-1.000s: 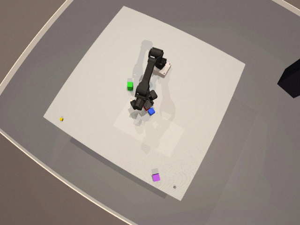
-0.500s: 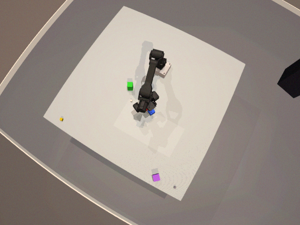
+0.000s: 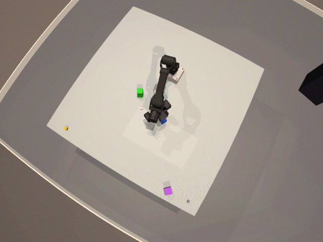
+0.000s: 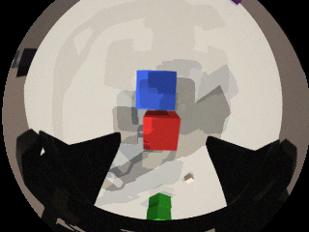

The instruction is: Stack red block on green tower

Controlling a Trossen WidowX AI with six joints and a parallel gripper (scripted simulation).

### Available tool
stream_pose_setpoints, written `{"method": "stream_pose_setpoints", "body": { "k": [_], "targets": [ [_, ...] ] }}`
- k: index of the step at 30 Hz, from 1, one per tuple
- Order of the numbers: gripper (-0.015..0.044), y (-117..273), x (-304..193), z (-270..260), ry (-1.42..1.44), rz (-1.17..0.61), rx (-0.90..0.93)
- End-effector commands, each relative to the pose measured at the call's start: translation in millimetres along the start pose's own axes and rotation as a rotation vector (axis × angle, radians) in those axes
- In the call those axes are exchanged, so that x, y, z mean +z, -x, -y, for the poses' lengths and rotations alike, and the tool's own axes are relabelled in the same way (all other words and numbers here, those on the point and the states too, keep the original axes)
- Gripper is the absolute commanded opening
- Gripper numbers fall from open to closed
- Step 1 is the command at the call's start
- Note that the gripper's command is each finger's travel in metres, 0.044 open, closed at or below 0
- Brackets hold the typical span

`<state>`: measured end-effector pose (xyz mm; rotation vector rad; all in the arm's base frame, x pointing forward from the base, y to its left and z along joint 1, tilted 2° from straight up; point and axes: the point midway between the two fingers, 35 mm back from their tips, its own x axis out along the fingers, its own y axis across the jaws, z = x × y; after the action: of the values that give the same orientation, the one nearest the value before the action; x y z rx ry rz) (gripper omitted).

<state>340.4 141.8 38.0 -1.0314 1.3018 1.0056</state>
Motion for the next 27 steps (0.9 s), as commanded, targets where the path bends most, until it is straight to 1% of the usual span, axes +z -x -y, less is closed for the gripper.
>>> {"method": "stream_pose_setpoints", "body": {
  "k": [1,27],
  "targets": [
    [0.044,-10.5,-2.6,-2.4,0.005,-0.014,0.01],
    [0.044,-49.3,-3.5,-3.6,0.005,-0.014,0.011]
  ]
}}
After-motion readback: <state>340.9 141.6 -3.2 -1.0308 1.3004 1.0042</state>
